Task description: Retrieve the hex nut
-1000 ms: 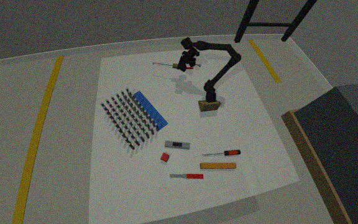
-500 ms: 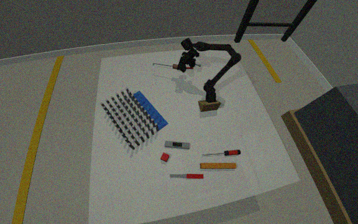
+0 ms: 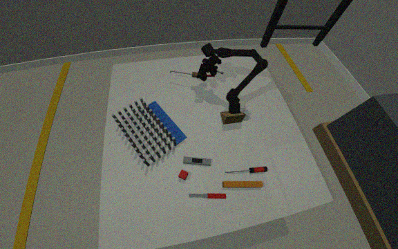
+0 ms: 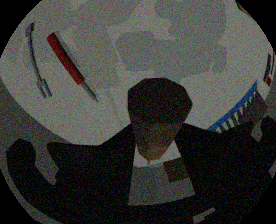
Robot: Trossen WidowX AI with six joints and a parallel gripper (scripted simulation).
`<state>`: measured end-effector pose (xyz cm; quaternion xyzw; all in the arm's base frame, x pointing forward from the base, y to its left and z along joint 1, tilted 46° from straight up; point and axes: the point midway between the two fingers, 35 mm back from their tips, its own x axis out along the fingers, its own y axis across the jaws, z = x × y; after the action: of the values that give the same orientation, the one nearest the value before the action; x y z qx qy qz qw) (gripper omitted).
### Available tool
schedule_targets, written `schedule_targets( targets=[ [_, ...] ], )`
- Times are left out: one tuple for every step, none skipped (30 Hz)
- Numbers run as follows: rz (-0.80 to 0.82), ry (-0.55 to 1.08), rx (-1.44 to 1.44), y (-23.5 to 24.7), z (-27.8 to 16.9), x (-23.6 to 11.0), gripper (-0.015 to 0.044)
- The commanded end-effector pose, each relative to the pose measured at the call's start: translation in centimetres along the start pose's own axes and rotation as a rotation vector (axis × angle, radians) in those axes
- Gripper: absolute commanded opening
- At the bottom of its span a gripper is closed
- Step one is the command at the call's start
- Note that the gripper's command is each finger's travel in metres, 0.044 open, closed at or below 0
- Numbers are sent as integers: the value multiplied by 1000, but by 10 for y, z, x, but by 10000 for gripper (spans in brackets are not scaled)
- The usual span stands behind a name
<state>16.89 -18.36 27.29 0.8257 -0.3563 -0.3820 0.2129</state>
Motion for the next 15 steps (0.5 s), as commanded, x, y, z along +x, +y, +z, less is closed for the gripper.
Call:
schedule_targets(
  targets=[
    [-2,6,-2,0,0,1,0],
    [-2,6,-2,0,0,2,0],
    [-2,7,-2,0,1,2,0],
    [-2,7,-2,0,1,2,0],
    [-2,7,-2,0,1,3,0],
    [-2,7,-2,0,1,3,0],
    [-2,7,-2,0,1,4,0],
    [-2,7,-2,0,2,4,0],
    [-2,8,-2,0,2,4,0],
    [-1,8,-2,1,2,5,0],
    [-1,8,-2,1,2,5,0],
    [-1,8,-2,1,3,5,0],
    [-1,8,-2,1,3,6,0],
    [-1,8,-2,1,3,6,0],
    [-1,9,-2,1,3,6,0]
  ],
)
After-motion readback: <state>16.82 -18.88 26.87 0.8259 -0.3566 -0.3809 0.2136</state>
